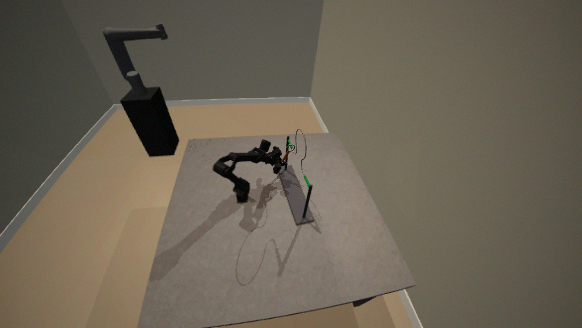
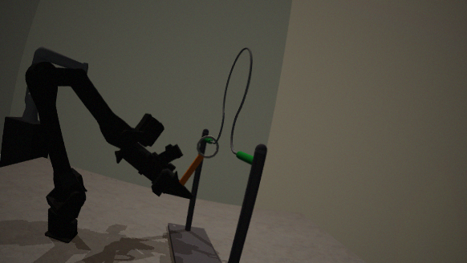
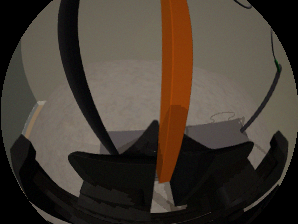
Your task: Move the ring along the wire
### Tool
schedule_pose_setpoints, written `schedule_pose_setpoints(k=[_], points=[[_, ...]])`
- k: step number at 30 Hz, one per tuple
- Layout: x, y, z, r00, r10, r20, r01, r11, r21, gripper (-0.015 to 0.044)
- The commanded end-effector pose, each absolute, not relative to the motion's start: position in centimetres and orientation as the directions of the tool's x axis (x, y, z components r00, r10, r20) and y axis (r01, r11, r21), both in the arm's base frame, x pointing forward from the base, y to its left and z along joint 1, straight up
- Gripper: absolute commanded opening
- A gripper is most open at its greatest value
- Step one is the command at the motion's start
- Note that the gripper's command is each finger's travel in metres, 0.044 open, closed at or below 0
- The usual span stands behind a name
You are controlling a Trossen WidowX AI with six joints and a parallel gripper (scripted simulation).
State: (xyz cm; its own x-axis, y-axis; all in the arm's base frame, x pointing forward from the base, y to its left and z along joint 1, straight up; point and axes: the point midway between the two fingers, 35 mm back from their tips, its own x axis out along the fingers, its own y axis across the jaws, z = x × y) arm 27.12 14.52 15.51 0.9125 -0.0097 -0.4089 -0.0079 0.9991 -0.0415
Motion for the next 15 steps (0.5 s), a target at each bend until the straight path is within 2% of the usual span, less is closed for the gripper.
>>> schedule_pose_setpoints(k=[1,8,15], points=[[27.1,14.5,15.5,0.913,-0.010,-0.409,-0.008,0.999,-0.041,-0.0019],[27.0,14.5,15.6,0.912,-0.010,-0.410,-0.008,0.999,-0.041,0.0160],[25.0,14.7,16.3,0.909,-0.012,-0.416,-0.005,0.999,-0.038,0.0160]])
